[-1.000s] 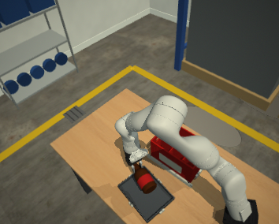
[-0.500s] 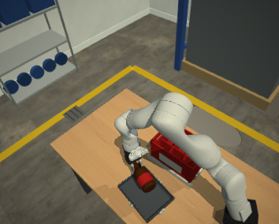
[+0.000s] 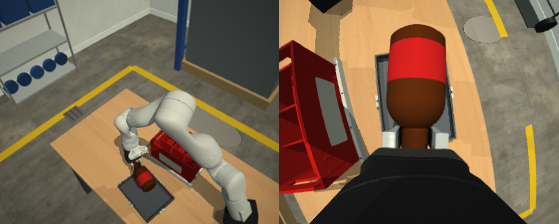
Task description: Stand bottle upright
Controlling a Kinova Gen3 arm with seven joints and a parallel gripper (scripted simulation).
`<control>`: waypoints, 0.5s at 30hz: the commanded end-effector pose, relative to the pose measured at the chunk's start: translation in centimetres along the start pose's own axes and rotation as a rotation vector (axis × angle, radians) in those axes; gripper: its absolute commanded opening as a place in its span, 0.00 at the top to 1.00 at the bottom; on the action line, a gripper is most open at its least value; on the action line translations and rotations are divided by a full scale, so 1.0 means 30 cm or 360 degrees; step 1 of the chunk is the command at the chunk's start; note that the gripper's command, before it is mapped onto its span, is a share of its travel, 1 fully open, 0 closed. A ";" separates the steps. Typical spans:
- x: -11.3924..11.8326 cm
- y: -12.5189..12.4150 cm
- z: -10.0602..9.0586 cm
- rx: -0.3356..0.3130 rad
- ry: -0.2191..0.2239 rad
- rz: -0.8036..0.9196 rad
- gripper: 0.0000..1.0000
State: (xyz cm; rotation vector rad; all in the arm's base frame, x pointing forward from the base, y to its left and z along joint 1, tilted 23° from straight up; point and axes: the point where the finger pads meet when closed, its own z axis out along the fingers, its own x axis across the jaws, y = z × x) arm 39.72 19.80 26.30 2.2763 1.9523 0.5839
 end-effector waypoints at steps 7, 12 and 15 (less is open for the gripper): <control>0.006 0.001 -0.021 0.0001 0.0007 0.0005 1.00; 0.006 0.001 -0.025 0.0000 0.0008 0.0005 1.00; 0.007 0.002 -0.025 -0.0001 0.0010 0.0004 1.00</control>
